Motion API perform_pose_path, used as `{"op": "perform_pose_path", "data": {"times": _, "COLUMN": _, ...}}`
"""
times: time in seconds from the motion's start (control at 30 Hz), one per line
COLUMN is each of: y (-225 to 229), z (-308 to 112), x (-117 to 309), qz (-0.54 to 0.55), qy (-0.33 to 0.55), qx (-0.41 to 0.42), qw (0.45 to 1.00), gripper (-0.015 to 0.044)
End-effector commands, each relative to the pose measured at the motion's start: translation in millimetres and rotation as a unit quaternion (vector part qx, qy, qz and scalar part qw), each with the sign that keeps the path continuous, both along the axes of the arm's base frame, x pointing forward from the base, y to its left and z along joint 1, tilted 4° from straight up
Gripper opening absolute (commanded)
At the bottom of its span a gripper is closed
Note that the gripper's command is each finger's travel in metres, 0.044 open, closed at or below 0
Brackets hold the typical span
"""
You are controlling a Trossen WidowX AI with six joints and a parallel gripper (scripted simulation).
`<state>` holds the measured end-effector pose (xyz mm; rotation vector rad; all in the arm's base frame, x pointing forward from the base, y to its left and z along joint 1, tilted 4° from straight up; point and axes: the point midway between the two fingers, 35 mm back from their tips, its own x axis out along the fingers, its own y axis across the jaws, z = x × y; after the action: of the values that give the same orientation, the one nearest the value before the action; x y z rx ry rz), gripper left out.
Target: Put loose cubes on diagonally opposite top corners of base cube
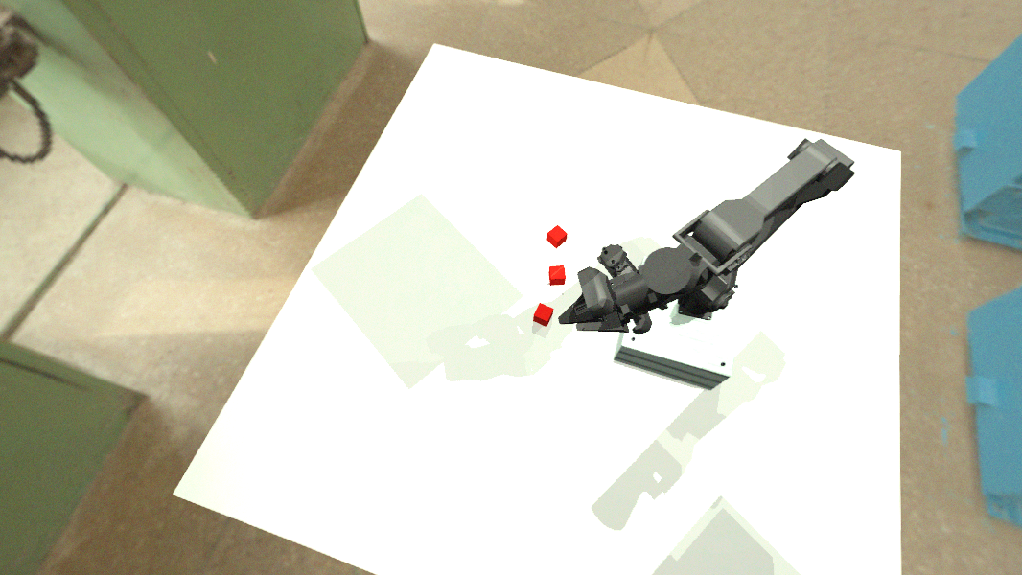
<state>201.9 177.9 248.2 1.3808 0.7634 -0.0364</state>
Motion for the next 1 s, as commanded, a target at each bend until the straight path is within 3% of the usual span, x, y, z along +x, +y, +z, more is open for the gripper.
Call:
{"op": "perform_pose_path", "data": {"times": 0.0, "y": -7, "z": -13, "x": 15, "qz": -0.011, "qy": 0.019, "qx": -0.042, "qw": 0.999, "gripper": 0.0265}}
{"op": "perform_pose_path", "data": {"times": 0.5, "y": -72, "z": -76, "x": 73, "qz": -0.058, "qy": 0.149, "qx": -0.185, "qw": 0.970, "gripper": 0.0265}}
{"op": "perform_pose_path", "data": {"times": 0.97, "y": -152, "z": -133, "x": 93, "qz": -0.069, "qy": 0.306, "qx": -0.224, "qw": 0.923, "gripper": 0.0265}}
